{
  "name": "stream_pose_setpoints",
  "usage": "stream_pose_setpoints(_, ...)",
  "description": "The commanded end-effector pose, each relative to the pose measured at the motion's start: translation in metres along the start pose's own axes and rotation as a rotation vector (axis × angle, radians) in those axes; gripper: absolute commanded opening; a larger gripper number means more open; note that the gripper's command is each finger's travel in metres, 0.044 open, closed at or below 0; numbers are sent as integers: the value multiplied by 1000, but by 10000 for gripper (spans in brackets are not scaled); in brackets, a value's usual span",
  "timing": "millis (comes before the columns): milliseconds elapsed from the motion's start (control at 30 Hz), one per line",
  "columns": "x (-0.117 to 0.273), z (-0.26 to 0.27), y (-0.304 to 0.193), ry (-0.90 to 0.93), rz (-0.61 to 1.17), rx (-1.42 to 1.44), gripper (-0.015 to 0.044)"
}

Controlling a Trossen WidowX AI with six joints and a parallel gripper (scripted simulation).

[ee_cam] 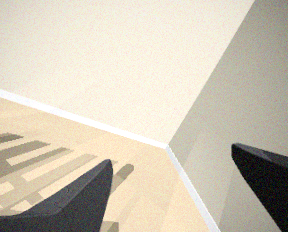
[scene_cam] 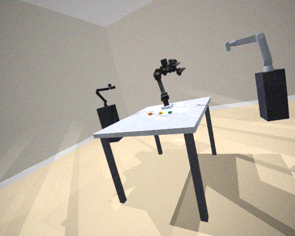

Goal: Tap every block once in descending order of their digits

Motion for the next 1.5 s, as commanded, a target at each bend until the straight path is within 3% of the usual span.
stream_pose_setpoints(0,24,-28,-55,-102,241,-155,400)
stream_pose_setpoints(467,182,-59,-197,-492,983,-741,400)
stream_pose_setpoints(900,346,5,-223,-797,1550,-1391,400)
stream_pose_setpoints(1467,354,11,-221,-809,1578,-1432,400)
Point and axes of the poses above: the point midway between the two fingers, 35 mm back from their tips, its own x axis back along the fingers, its own z axis across the jaws, y = z × x, the point moved 5 cm from there along x, back along the fingers, and after that the axes turned 8 degrees about -x, right-handed, at the moved point
